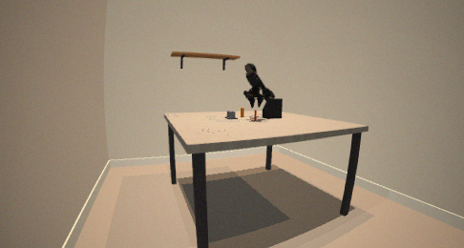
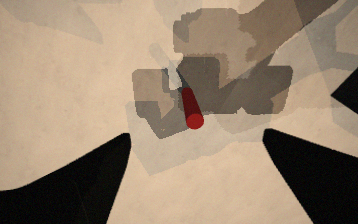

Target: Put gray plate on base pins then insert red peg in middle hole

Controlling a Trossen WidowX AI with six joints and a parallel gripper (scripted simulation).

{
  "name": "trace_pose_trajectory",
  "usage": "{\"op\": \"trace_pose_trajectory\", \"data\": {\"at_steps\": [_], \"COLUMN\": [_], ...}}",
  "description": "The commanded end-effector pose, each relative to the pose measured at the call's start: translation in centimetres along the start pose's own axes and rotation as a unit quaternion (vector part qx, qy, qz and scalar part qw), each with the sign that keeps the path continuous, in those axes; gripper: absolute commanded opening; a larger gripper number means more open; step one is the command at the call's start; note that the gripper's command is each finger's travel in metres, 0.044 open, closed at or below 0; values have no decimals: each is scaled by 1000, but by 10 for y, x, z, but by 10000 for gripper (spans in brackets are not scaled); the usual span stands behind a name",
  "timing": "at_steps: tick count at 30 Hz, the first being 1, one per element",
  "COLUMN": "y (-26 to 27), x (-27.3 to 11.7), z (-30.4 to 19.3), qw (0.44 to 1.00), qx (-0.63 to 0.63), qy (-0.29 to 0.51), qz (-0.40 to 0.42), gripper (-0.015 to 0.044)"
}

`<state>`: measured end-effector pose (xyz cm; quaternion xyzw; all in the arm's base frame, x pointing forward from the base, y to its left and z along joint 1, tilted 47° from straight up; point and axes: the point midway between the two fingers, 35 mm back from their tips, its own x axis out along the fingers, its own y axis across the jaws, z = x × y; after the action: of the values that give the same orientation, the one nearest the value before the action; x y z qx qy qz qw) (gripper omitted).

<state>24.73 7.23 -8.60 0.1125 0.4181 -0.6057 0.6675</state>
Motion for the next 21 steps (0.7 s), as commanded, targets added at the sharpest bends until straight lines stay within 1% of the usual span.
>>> {"op": "trace_pose_trajectory", "data": {"at_steps": [1, 21], "y": [0, 1], "x": [5, 38], "z": [1, 1], "qw": [1000, 1000], "qx": [-2, -1], "qy": [-2, -3], "qz": [1, 1], "gripper": [440, 440]}}
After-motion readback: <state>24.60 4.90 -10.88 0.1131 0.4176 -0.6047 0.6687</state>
